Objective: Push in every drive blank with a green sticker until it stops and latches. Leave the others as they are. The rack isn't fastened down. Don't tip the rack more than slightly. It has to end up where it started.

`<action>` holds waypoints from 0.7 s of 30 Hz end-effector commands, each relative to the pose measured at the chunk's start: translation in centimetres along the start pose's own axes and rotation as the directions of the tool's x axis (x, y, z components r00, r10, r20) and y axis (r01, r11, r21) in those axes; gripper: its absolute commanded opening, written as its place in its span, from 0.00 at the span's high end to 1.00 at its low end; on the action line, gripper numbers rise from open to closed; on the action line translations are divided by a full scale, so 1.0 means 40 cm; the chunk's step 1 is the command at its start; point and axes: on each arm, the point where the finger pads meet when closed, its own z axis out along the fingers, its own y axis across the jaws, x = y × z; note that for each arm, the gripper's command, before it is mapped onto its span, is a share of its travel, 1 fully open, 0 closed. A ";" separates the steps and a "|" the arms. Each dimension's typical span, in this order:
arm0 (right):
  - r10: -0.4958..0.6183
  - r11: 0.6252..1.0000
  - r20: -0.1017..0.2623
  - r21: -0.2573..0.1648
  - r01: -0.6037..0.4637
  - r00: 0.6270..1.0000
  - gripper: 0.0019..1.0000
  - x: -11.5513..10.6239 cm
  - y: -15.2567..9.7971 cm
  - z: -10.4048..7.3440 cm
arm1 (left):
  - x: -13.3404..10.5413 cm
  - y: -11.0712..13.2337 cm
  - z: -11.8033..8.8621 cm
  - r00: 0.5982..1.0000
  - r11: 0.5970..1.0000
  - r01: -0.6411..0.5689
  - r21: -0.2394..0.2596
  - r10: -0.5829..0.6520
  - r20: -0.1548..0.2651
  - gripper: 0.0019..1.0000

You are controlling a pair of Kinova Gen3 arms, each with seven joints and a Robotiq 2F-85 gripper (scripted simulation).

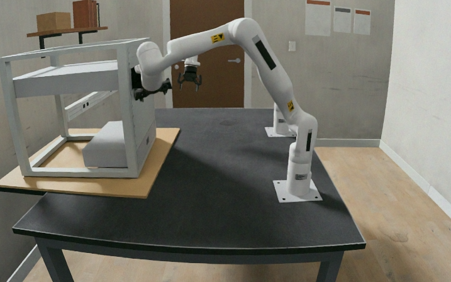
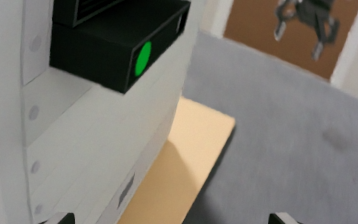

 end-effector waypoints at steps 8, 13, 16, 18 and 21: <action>0.018 1.000 0.038 -0.021 -0.018 0.999 0.00 -0.124 -0.052 -0.045 | 0.046 0.078 0.052 0.963 0.981 0.187 0.055 -0.172 -0.205 0.00; 0.030 0.999 0.059 -0.029 -0.028 0.998 0.00 -0.192 -0.088 -0.068 | 0.073 0.123 0.083 0.909 0.952 0.299 0.061 -0.265 -0.321 0.00; 0.036 0.999 0.071 -0.033 -0.034 0.997 0.00 -0.231 -0.111 -0.082 | 0.088 0.150 0.102 0.865 0.929 0.366 0.058 -0.317 -0.389 0.00; 0.041 0.999 0.079 -0.036 -0.038 0.996 0.00 -0.256 -0.128 -0.091 | 0.099 0.168 0.114 0.834 0.913 0.405 0.053 -0.345 -0.431 0.00; 0.043 0.998 0.084 -0.038 -0.040 0.996 0.00 -0.269 -0.136 -0.096 | 0.105 0.176 0.120 0.818 0.904 0.424 0.050 -0.358 -0.451 0.00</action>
